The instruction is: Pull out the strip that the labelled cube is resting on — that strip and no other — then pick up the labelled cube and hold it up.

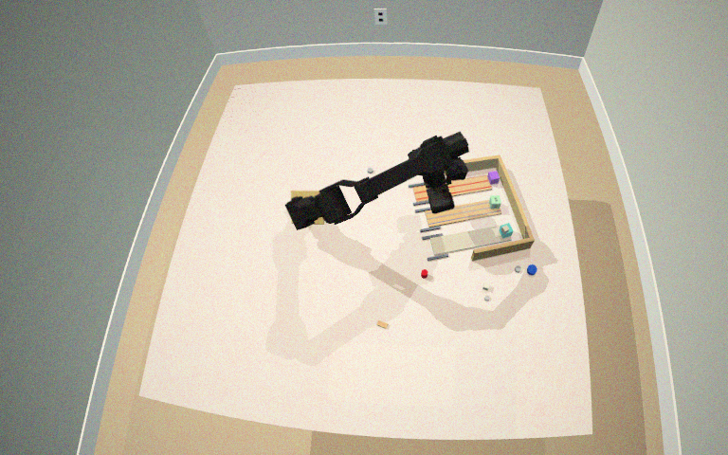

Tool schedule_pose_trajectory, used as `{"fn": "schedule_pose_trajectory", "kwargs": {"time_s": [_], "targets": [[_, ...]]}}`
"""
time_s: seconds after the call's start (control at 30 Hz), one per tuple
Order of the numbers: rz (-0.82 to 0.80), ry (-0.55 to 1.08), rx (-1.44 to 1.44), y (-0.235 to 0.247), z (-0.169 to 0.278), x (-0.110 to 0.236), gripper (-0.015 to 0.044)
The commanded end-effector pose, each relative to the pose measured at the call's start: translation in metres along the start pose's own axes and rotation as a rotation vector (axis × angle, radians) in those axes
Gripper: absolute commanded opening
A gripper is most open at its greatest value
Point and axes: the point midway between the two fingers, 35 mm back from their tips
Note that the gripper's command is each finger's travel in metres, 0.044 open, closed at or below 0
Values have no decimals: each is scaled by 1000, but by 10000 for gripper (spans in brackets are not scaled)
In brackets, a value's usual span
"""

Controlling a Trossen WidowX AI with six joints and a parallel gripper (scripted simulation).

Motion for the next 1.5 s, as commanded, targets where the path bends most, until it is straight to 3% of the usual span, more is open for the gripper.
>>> {"fn": "schedule_pose_trajectory", "kwargs": {"time_s": [0.0,0.33,1.47], "targets": [[-48,198,12,-1,3,-29,0],[-48,197,12,-4,3,-32,0],[-46,197,11,-2,14,-86,0]]}}
Point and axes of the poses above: the point midway between the two fingers, 35 mm back from their tips, its own x axis back along the fingers, its own y axis across the jaws, z = x × y, and after that the axes turned 3 degrees about x, right-handed
